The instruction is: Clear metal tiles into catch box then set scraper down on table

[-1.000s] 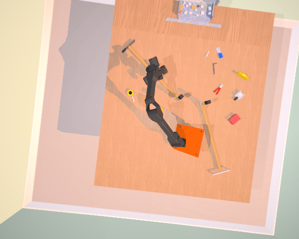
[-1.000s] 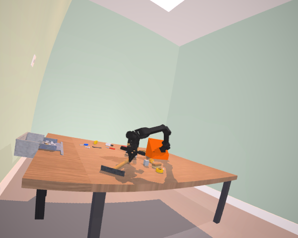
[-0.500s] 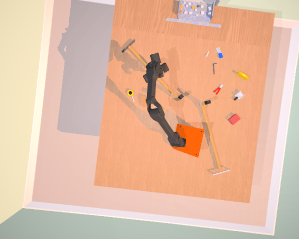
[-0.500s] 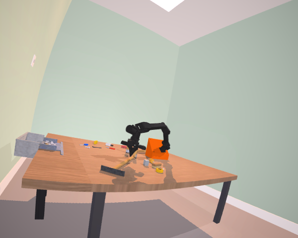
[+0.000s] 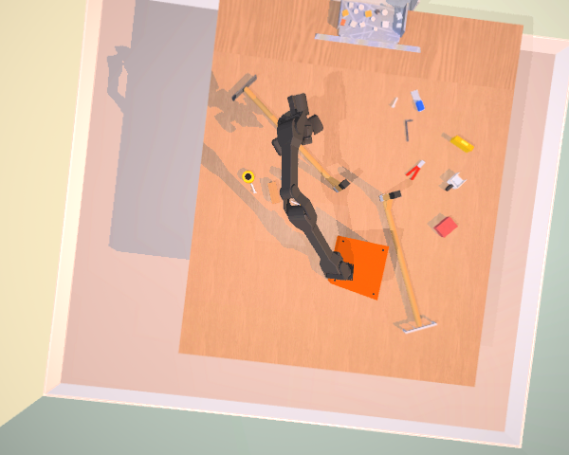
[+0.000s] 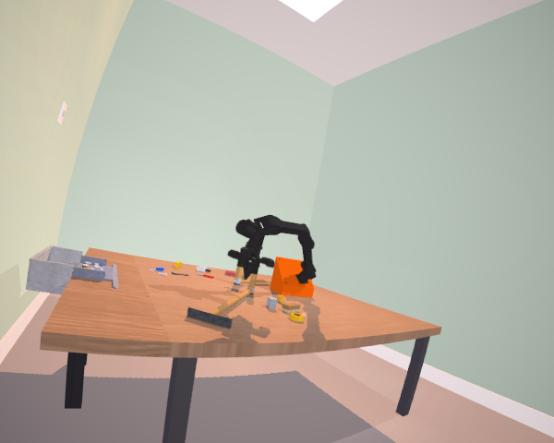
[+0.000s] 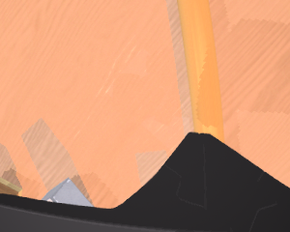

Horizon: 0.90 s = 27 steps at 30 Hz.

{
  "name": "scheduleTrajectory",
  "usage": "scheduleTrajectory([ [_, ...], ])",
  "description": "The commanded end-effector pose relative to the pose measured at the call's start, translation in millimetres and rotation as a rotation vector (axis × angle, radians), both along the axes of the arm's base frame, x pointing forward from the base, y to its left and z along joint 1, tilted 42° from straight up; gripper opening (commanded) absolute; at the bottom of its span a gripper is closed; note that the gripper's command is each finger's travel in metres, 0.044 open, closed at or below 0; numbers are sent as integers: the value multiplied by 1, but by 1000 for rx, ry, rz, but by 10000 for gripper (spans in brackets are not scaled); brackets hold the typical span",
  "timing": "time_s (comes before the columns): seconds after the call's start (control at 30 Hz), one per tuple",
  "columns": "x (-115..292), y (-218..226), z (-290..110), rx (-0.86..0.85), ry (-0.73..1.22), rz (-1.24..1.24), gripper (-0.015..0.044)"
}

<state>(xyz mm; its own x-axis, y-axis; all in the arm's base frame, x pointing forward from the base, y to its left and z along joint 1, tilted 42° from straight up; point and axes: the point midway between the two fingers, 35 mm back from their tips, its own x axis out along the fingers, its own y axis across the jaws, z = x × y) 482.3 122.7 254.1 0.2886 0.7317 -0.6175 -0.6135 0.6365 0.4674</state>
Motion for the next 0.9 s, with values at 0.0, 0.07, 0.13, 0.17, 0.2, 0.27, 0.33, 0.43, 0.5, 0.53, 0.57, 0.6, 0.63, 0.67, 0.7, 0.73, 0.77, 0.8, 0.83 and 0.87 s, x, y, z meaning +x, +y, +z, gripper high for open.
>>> scheduleTrajectory([
  [0.0, -2, -4, 7, 1, -8, 4, 0],
  [0.07, -7, -6, 12, 1, -8, 4, 0],
  [0.13, -15, -9, 21, 1, -7, 4, 0],
  [0.17, -19, -11, 26, 1, -7, 4, 0],
  [0.2, -23, -12, 30, 1, -7, 4, 0],
  [0.27, -32, -15, 39, 1, -6, 4, 0],
  [0.33, -40, -18, 47, 1, -5, 4, 0],
  [0.43, -47, -20, 53, 1, -5, 4, 0],
  [0.5, -47, -20, 53, 1, -5, 4, 0],
  [0.53, -47, -20, 53, 1, -5, 4, 0],
  [0.57, -46, -19, 52, 1, -4, 3, 0],
  [0.6, -46, -19, 52, 1, -4, 3, 0],
  [0.63, -45, -18, 51, 0, -3, 2, 0],
  [0.67, -45, -17, 50, 0, -2, 2, 0],
  [0.7, -44, -16, 48, 0, -1, 1, 0],
  [0.73, -43, -15, 47, 0, 0, 0, 0],
  [0.77, -42, -14, 46, 0, 1, -1, 0],
  [0.8, -42, -12, 44, 0, 2, -2, 0],
  [0.83, -41, -11, 43, -1, 3, -3, 0],
  [0.87, -40, -10, 42, -1, 4, -3, 0],
])
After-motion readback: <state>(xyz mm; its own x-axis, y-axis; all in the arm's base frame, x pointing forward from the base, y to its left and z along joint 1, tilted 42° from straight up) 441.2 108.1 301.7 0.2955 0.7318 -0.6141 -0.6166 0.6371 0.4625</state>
